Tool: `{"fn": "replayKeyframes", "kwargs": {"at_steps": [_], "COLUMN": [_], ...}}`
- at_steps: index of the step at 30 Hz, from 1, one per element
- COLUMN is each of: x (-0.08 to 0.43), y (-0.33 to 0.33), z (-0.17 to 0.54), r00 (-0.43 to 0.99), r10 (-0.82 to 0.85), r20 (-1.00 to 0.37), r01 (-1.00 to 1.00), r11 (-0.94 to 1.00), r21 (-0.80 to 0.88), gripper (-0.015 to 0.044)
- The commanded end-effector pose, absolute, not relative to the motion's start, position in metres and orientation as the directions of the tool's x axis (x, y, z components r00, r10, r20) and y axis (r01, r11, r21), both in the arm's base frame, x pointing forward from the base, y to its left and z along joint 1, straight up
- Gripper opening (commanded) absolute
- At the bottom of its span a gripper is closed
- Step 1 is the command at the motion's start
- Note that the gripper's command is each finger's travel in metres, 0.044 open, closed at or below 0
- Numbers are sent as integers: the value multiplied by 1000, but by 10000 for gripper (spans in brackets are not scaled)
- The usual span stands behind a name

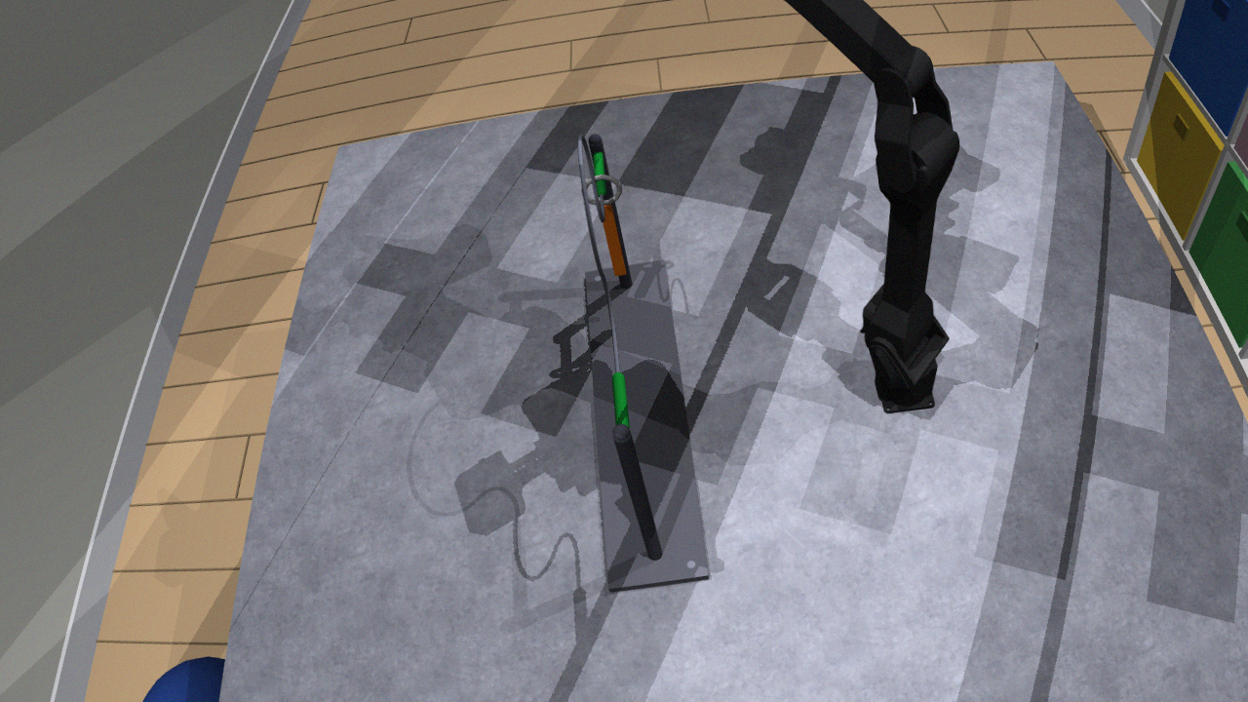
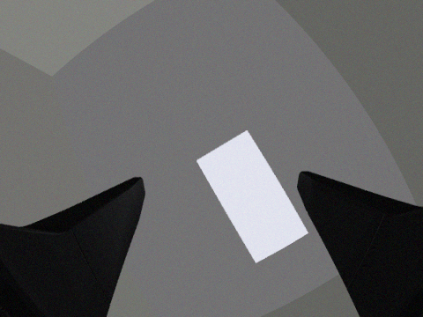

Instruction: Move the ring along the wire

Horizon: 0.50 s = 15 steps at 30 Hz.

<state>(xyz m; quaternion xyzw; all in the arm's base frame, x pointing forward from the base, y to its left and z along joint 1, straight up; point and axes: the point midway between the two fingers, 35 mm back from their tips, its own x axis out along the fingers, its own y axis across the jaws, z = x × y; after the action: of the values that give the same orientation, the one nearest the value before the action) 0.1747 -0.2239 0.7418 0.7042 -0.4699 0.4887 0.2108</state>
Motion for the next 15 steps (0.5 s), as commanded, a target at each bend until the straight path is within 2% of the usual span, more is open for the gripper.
{"fn": "replayKeyframes", "kwargs": {"at_steps": [1, 9, 15], "x": [176, 232, 268], "y": [-225, -270, -302], "z": [741, 684, 625], "r00": [85, 283, 437], "r10": [-456, -454, -455], "r20": [886, 845, 776], "r01": [-872, -956, -868], "r11": [-464, -200, 12], "r21": [-155, 213, 496], "gripper": [374, 164, 160]}}
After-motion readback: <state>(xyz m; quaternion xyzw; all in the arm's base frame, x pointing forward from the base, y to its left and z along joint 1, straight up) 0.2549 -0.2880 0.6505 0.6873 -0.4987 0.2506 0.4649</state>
